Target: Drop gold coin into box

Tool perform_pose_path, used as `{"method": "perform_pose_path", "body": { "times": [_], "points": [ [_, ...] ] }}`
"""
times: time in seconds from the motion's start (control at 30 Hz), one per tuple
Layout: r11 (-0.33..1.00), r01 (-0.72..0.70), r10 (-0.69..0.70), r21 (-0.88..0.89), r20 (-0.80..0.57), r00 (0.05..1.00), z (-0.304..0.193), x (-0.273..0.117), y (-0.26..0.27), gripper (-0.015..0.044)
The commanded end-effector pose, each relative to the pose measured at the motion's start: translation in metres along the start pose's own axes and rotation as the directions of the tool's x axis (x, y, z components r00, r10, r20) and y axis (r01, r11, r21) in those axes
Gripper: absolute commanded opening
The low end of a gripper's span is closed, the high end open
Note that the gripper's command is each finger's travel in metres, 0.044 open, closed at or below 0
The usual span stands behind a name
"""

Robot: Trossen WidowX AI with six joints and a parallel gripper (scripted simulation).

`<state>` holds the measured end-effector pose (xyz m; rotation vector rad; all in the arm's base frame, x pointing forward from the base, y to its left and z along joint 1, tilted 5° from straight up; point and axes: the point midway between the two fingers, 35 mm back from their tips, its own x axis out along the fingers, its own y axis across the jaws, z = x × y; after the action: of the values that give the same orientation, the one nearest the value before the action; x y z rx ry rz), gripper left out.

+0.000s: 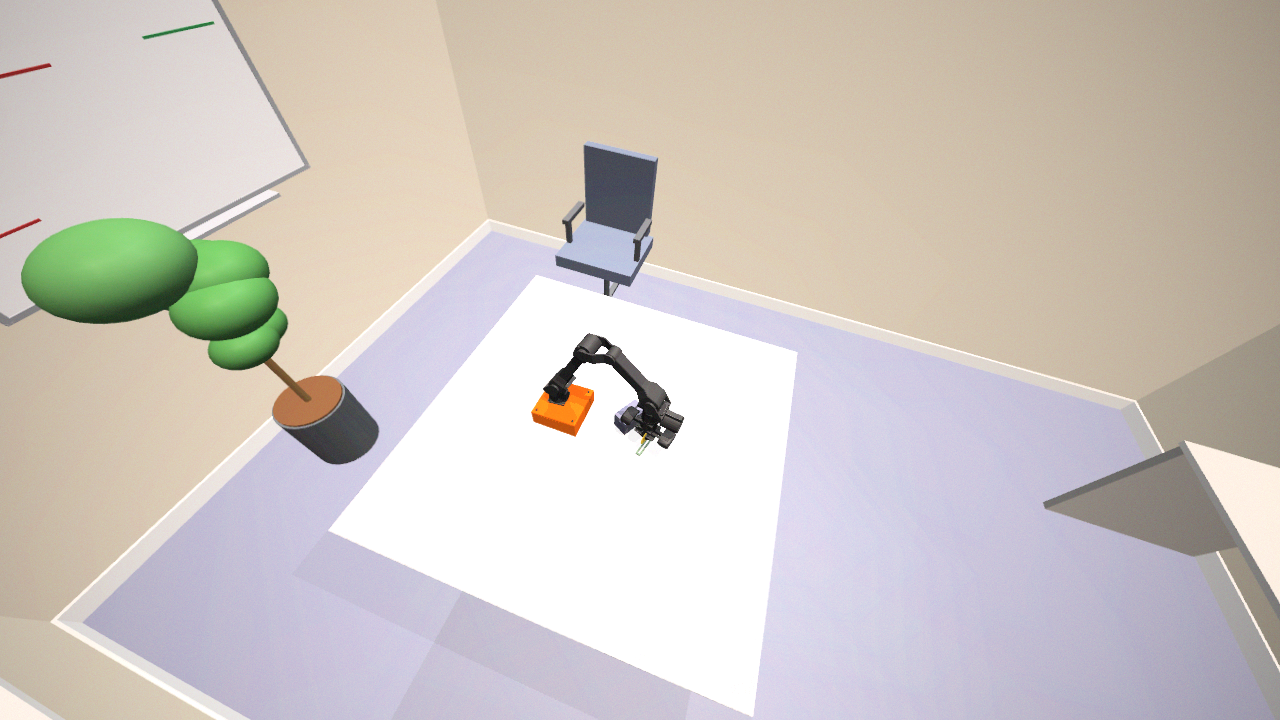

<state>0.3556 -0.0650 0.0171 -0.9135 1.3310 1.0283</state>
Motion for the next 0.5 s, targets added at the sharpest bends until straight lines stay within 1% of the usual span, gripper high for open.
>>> {"method": "perform_pose_path", "body": {
  "times": [0.0, 0.33, 0.47],
  "points": [
    [1.0, 0.018, -0.018, -0.004, -0.003, 1.0, 0.0, -0.018, -0.001, 0.0],
    [1.0, 0.018, -0.018, -0.004, -0.003, 1.0, -0.001, -0.043, 0.002, 0.0],
    [1.0, 0.018, -0.018, -0.004, -0.003, 1.0, -0.001, -0.044, 0.002, 0.0]
  ]
}}
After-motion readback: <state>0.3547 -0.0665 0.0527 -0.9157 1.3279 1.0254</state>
